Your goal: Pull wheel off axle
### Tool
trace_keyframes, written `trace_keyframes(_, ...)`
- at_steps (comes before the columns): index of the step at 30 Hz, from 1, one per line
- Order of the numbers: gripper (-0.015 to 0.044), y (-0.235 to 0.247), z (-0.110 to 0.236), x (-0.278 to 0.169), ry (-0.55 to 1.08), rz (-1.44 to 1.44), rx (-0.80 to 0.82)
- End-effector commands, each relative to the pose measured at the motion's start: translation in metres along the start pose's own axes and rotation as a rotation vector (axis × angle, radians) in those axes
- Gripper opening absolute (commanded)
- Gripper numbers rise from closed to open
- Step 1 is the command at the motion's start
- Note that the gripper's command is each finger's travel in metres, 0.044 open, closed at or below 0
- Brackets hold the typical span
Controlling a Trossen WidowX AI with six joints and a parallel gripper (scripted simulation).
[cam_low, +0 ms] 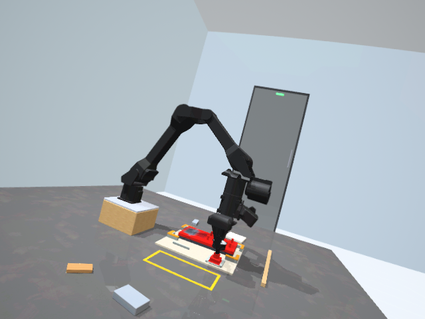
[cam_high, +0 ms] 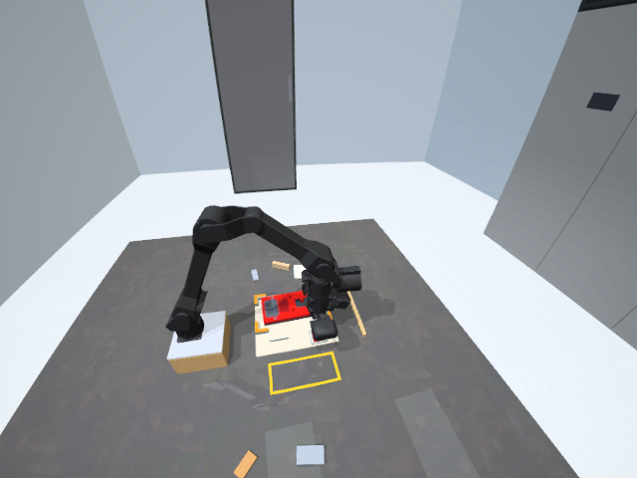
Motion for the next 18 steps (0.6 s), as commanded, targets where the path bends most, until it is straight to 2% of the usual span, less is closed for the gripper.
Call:
trace_keyframes(1,0.0,0.0,0.0051,0.0006,-0.007,0.0,0.001)
trace_keyframes(18,0.0,-0.0001,0.0107,0.0004,-0.009,-0.001,0.001)
Point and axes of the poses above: the point midway between the two fingers, 35 mm back from their tips, its own z axis back along the fingers, its own y axis across the jaws, x = y × z, the point moved 2 cm from there along z, back along the fingers
